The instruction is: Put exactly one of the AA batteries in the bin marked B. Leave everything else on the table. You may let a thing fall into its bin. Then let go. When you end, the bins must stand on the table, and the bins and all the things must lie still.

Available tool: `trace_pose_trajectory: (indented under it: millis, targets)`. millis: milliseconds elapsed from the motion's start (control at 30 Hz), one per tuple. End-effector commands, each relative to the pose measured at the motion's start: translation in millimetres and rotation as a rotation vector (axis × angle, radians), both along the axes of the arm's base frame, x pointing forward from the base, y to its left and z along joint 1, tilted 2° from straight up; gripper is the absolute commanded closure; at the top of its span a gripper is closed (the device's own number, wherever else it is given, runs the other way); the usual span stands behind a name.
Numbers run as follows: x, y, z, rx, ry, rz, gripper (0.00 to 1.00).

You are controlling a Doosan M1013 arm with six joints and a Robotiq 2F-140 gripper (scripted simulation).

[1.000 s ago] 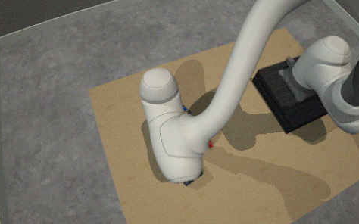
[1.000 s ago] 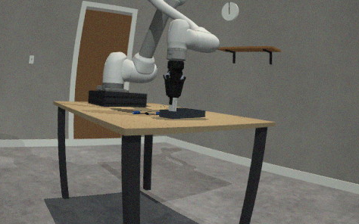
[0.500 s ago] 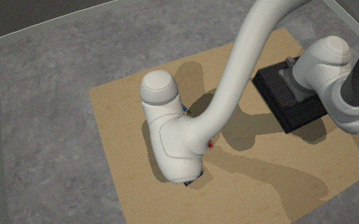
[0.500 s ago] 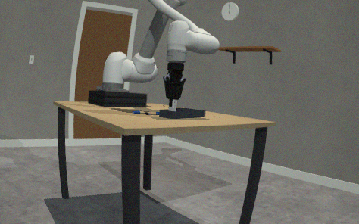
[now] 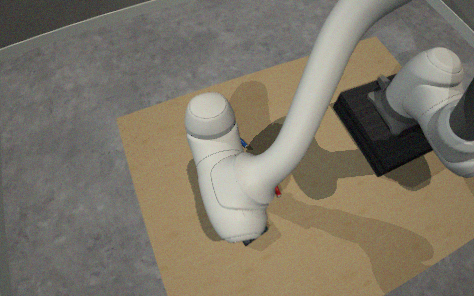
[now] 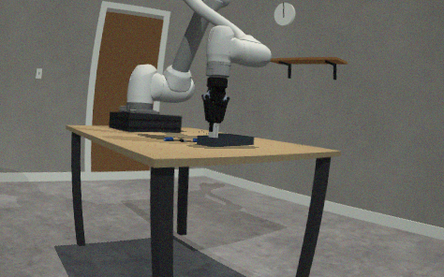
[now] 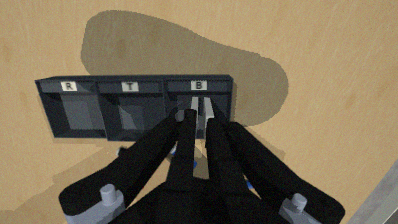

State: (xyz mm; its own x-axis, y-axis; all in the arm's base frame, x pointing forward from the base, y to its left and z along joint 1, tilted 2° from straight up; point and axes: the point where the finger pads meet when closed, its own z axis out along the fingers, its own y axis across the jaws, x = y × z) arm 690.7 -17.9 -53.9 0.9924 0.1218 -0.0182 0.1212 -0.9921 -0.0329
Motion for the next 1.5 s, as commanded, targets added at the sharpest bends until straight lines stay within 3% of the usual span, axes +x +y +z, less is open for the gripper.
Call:
trace_pose_trajectory:
  millis: [0, 567, 1467]
  targets:
    - [0.0, 0.0, 0.1, 0.000, 0.000, 0.000, 0.95]
    - [0.0, 0.0, 0.1, 0.000, 0.000, 0.000, 0.95]
    - [0.9, -1.1, 38.8, 0.000, 0.000, 0.000, 0.95]
